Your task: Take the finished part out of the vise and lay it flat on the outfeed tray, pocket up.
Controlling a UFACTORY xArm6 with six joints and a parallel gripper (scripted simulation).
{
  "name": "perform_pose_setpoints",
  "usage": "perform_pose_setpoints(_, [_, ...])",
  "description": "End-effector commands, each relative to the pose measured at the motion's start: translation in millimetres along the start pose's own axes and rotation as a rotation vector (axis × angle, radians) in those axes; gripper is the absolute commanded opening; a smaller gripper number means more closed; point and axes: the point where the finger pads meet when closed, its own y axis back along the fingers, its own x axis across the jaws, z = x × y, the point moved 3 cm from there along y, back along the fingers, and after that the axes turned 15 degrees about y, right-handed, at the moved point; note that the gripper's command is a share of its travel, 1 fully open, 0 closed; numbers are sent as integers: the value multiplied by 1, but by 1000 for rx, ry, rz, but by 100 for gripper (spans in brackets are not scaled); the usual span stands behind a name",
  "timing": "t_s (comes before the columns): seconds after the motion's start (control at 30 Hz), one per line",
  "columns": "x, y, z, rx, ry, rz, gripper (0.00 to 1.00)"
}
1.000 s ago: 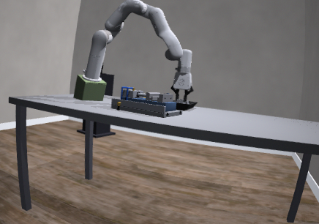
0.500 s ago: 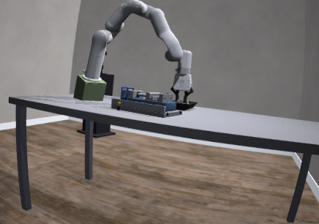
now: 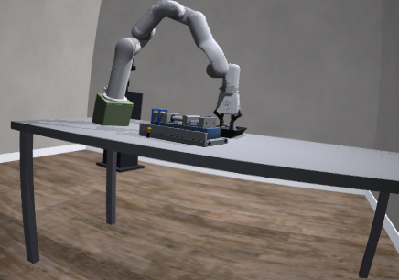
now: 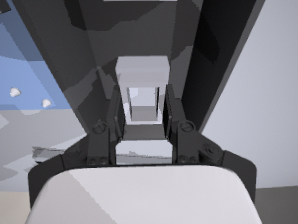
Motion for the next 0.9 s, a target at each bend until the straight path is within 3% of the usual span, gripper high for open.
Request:
perform_pose_setpoints(0.0, [2, 1, 0, 0, 0, 5, 0])
perform_pose_setpoints(0.47, [2, 1, 0, 0, 0, 5, 0])
perform_pose_setpoints(0.5, [2, 1, 0, 0, 0, 5, 69])
perform_pose_setpoints(0.87, [2, 1, 0, 0, 0, 5, 69])
